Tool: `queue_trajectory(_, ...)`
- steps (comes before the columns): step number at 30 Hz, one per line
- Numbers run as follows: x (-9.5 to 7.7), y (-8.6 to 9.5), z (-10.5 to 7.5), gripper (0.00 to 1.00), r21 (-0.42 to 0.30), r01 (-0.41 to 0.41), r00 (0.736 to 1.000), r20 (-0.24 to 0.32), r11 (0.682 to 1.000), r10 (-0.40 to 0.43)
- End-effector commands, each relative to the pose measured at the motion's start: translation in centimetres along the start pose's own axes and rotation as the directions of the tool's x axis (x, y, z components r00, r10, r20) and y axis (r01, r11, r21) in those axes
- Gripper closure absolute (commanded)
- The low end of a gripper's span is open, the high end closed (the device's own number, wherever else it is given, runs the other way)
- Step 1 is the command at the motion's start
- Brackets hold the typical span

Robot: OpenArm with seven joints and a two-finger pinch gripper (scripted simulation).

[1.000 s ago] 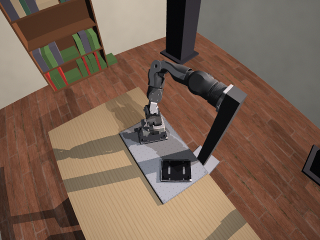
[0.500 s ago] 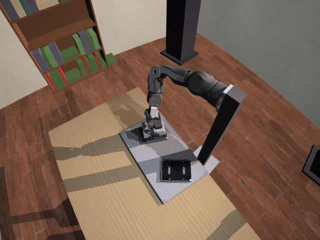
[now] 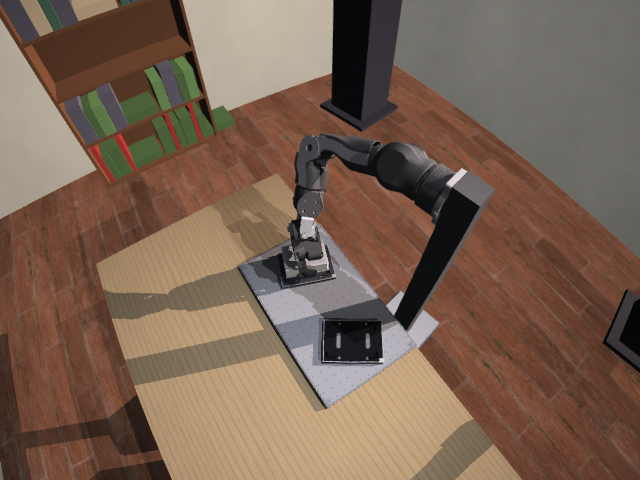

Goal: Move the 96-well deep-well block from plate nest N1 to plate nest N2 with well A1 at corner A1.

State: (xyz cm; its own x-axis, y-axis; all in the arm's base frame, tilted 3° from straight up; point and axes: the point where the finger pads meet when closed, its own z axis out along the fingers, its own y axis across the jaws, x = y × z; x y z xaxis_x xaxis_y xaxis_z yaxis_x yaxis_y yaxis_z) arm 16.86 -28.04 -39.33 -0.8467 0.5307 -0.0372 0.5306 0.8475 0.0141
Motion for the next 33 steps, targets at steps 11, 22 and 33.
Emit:
queue_trajectory(11, -0.04, 0.25, 0.76, 1.00, -0.013, 0.002, 1.000, 0.002, 1.000, -0.002)
queue_trajectory(22, -0.29, 0.03, 0.29, 1.00, -0.005, 0.001, 1.000, 0.003, 1.000, -0.001)
queue_trajectory(33, -0.17, -0.02, 0.33, 1.00, -0.004, 0.001, 1.000, 0.002, 1.000, -0.001)
